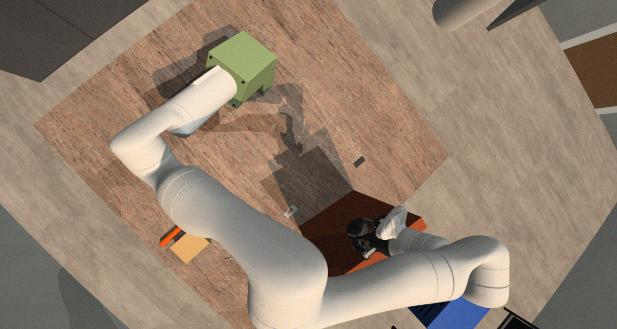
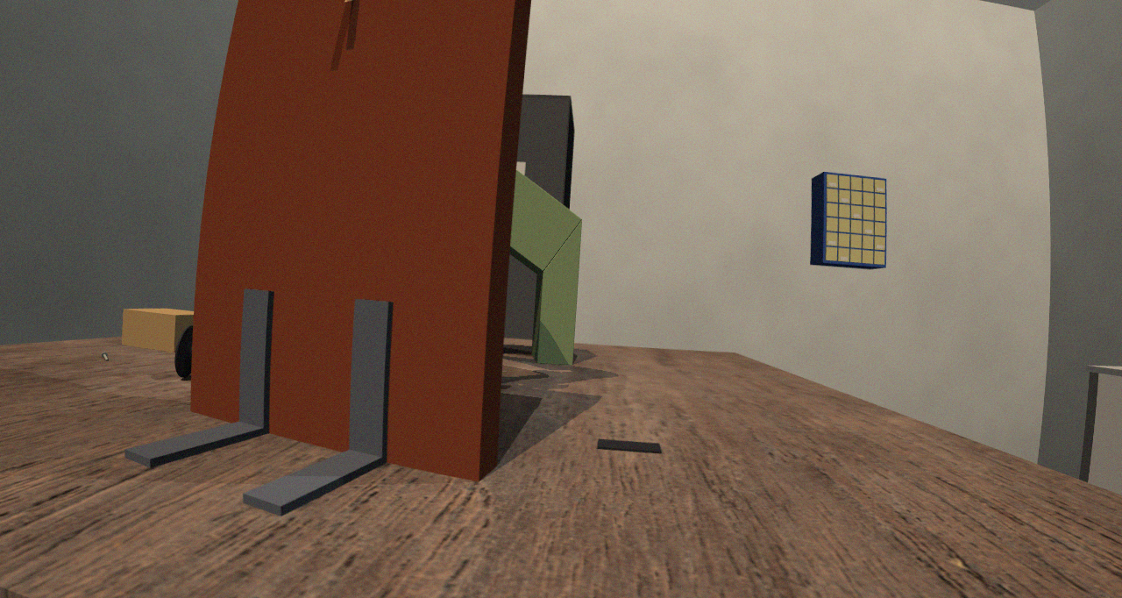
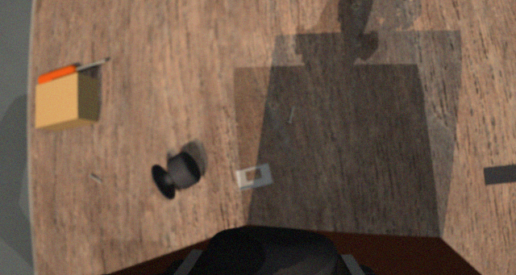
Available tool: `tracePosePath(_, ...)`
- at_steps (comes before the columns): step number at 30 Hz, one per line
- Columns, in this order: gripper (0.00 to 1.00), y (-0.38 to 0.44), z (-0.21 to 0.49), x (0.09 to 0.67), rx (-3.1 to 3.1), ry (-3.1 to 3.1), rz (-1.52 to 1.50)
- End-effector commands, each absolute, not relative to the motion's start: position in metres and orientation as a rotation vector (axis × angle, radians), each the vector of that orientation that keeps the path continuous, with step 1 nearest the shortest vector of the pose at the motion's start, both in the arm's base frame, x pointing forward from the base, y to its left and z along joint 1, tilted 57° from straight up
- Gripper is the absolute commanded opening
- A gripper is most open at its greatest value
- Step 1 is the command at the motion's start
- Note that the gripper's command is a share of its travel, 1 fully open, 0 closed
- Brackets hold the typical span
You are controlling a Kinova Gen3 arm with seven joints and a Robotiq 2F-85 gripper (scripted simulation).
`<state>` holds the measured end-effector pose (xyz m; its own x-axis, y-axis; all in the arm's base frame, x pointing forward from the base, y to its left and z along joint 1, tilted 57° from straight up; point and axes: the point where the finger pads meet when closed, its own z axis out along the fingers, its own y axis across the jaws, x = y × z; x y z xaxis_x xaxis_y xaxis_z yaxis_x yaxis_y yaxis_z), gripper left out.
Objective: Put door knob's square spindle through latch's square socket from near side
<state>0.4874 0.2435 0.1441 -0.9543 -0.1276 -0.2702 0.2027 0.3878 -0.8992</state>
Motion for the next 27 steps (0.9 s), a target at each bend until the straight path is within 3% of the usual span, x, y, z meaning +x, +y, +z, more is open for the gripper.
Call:
tracePosePath(1, 0.63, 0.2424, 0.1477, 0.4893, 0.058, 2.346, -1.601)
tracePosePath(6, 0.63, 0.2424, 0.1477, 0.4893, 0.058, 2.346, -1.601)
tracePosePath(7, 0.90, 0.2424, 0.1477, 0.4893, 0.058, 2.346, -1.601)
tracePosePath(27, 0.90, 0.2422, 0.1477, 0.4892, 0.058, 2.345, -1.602)
